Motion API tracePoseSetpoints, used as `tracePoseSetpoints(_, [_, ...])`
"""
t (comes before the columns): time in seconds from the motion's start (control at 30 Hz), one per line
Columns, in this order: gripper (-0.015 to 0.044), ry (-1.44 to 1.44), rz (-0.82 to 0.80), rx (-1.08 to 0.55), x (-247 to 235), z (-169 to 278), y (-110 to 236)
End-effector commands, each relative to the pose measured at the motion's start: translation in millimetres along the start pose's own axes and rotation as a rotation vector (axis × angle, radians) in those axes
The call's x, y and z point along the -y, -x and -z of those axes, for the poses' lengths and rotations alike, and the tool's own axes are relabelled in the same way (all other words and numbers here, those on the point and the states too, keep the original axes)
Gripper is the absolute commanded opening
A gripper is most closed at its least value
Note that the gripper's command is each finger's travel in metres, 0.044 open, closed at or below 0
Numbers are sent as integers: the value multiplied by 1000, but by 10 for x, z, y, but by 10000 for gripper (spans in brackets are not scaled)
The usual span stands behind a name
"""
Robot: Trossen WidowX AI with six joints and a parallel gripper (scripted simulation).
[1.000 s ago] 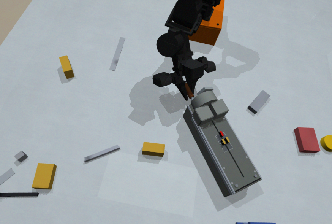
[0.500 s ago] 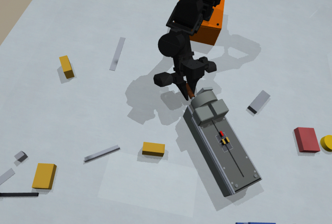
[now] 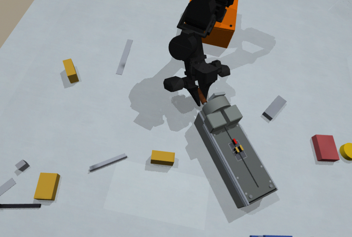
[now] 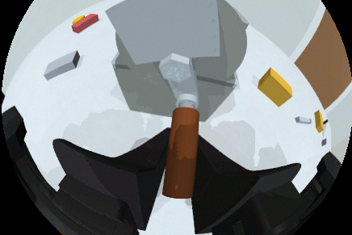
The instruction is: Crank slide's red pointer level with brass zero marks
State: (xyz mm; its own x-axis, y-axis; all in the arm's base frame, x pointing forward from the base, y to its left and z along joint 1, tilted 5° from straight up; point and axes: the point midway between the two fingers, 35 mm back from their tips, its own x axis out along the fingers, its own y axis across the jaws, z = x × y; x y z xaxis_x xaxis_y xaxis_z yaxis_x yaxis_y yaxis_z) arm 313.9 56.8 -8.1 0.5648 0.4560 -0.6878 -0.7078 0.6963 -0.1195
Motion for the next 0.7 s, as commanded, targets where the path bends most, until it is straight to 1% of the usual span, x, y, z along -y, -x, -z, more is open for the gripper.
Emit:
tracePoseSetpoints(0.0, [0, -5, -26, -7, -86, 23, -23])
tracePoseSetpoints(0.67, [0, -5, -26, -7, -120, 24, -23])
